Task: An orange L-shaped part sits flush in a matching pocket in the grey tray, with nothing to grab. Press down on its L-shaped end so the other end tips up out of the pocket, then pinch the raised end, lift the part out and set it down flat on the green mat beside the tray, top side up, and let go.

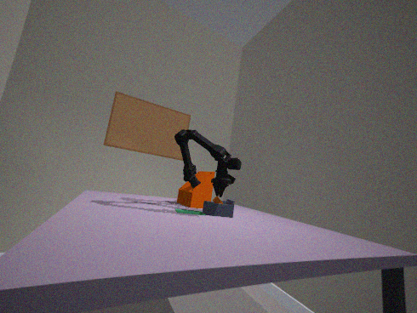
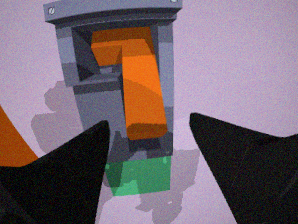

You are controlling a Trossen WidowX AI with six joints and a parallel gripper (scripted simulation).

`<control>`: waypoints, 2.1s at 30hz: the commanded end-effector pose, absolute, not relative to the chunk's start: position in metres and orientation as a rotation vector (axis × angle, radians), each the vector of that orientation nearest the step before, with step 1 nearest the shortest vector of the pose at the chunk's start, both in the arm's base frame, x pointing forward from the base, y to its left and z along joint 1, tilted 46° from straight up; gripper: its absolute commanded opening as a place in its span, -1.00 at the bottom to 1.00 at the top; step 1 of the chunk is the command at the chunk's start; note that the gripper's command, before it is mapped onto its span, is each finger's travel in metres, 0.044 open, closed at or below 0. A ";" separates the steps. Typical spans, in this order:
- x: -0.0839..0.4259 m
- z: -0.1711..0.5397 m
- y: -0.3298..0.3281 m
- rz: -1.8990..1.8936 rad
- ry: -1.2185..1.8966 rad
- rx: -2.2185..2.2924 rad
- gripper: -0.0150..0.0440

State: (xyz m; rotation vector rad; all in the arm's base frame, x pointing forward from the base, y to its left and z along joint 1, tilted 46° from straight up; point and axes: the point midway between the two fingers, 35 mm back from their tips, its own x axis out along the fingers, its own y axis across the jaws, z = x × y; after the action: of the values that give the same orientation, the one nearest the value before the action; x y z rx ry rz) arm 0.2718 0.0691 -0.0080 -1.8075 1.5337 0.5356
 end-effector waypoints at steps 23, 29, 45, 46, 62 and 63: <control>0.277 -0.028 0.047 0.533 1.538 -1.809 0.28; 0.277 -0.028 0.047 0.533 1.538 -1.809 -0.06; 0.277 -0.028 0.048 0.533 1.539 -1.810 -0.49; 0.276 -0.027 0.048 0.533 1.539 -1.810 -0.49; 0.270 -0.011 0.065 0.540 1.547 -1.816 -0.49; 0.270 -0.010 0.066 0.540 1.547 -1.816 -0.49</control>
State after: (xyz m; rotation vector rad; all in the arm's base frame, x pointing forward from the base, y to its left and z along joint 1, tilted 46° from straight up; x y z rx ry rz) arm 0.2705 0.0618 -0.0152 -1.8264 1.5503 0.5450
